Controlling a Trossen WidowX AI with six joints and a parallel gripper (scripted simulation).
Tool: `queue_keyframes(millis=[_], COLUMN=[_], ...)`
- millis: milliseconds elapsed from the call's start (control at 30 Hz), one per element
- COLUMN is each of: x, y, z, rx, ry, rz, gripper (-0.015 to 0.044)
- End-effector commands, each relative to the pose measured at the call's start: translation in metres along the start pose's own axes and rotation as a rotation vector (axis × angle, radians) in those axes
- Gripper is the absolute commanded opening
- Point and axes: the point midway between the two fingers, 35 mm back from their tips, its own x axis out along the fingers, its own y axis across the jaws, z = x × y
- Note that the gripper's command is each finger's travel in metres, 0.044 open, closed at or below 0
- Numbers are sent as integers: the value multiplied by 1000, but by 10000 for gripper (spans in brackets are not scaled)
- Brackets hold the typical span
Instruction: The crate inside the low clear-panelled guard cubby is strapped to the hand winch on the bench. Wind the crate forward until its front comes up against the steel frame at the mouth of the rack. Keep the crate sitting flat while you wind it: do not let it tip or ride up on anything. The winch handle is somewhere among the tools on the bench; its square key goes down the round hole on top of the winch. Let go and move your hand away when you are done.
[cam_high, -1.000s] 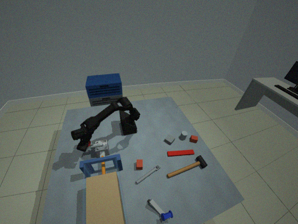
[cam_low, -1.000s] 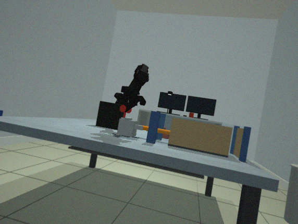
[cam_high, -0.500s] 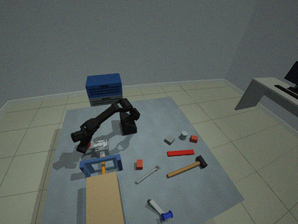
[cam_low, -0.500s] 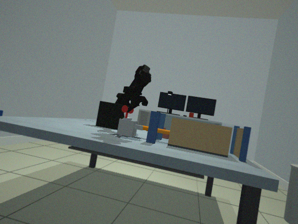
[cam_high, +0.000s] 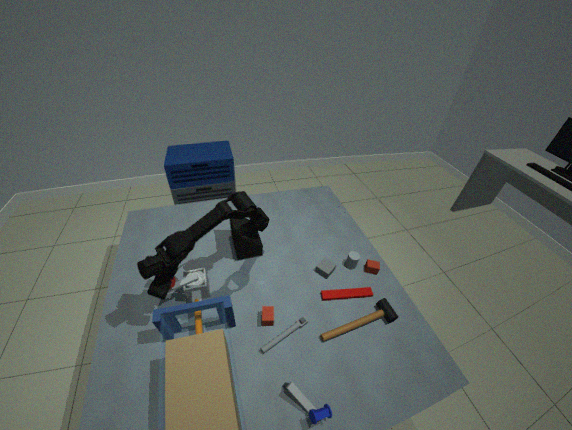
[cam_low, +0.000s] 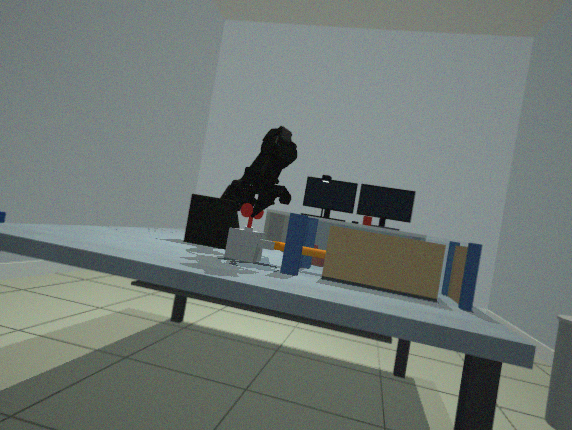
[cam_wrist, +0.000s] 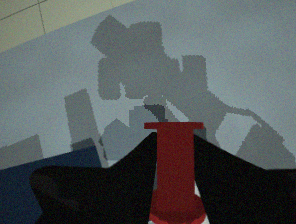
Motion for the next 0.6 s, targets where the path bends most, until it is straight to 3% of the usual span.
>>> queue_keyframes(millis=[0,567], x=[-5,-14], y=[18,30], z=[-21,-41], rx=[-29,-29], ry=[31,33], rz=[22,23], gripper=[0,0])
